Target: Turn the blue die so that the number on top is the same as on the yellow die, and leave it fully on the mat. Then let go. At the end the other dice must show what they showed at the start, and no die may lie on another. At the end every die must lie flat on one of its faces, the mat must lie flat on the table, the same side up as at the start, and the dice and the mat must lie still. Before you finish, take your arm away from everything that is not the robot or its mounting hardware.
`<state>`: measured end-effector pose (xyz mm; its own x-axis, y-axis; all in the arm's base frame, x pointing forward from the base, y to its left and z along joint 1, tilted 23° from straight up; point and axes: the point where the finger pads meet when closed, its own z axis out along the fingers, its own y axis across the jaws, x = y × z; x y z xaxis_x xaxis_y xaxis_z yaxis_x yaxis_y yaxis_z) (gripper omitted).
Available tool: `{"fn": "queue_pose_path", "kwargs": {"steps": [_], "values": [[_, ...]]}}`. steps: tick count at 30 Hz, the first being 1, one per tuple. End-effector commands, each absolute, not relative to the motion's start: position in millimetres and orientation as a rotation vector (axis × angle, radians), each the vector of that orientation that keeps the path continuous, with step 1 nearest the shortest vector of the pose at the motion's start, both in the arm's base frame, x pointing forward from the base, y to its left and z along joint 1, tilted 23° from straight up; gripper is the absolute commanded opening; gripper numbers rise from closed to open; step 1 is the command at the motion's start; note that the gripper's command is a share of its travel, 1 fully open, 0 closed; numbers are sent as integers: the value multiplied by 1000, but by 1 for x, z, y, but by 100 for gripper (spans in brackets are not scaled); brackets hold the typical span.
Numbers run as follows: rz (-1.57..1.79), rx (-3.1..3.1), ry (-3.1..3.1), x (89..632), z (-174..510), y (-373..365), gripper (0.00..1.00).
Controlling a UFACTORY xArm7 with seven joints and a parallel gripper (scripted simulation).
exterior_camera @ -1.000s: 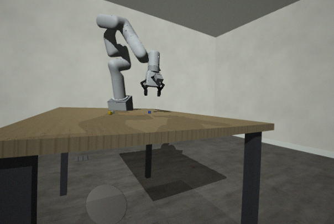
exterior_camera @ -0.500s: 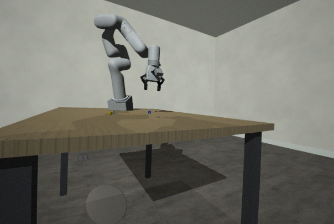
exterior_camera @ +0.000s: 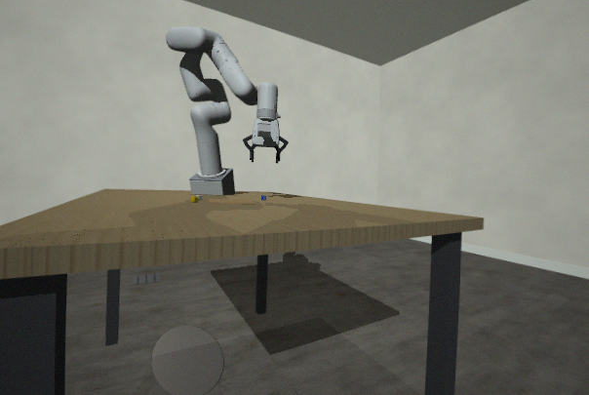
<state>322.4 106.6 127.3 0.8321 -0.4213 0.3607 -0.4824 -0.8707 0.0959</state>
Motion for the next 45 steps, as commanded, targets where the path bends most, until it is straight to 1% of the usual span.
{"fn": "queue_pose_path", "kwargs": {"steps": [1, 25, 45], "values": [[523, 2812, -778, 322, 127, 107, 100], [520, 2815, -757, 322, 127, 107, 100], [399, 2819, 183, 333, 107, 104, 100]]}}
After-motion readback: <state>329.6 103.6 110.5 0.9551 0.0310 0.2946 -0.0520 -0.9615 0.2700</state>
